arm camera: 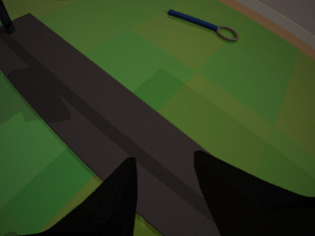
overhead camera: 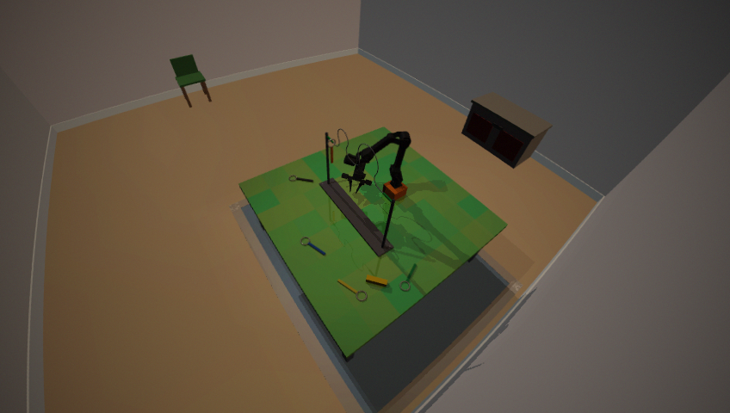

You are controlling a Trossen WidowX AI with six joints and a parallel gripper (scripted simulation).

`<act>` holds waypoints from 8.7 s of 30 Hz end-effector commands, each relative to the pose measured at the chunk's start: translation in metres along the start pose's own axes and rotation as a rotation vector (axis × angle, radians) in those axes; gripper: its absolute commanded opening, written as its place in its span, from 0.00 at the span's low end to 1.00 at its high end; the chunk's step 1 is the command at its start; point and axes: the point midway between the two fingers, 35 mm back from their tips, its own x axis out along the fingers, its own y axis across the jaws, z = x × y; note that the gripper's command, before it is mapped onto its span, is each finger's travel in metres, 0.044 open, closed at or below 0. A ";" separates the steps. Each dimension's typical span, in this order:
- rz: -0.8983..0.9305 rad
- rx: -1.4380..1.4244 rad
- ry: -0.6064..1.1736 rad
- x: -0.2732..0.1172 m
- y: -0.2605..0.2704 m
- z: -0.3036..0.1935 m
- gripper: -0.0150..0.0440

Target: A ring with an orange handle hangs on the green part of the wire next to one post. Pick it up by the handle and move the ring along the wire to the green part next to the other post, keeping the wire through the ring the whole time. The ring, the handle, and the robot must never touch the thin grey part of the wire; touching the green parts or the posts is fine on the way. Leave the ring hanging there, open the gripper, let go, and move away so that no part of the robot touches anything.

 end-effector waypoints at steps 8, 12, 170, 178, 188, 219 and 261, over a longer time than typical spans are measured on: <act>-0.408 0.292 -0.282 -0.050 -0.081 -0.041 0.53; -0.499 0.342 -0.372 -0.075 -0.092 -0.052 0.53; -0.688 0.409 -0.624 -0.134 -0.173 0.019 0.00; -0.688 0.409 -0.624 -0.134 -0.172 0.020 0.00; -0.686 0.410 -0.624 -0.129 -0.165 0.026 0.00; -0.647 0.521 -0.669 -0.108 -0.133 0.051 0.00; -0.216 1.199 -0.665 -0.119 -0.045 0.138 0.00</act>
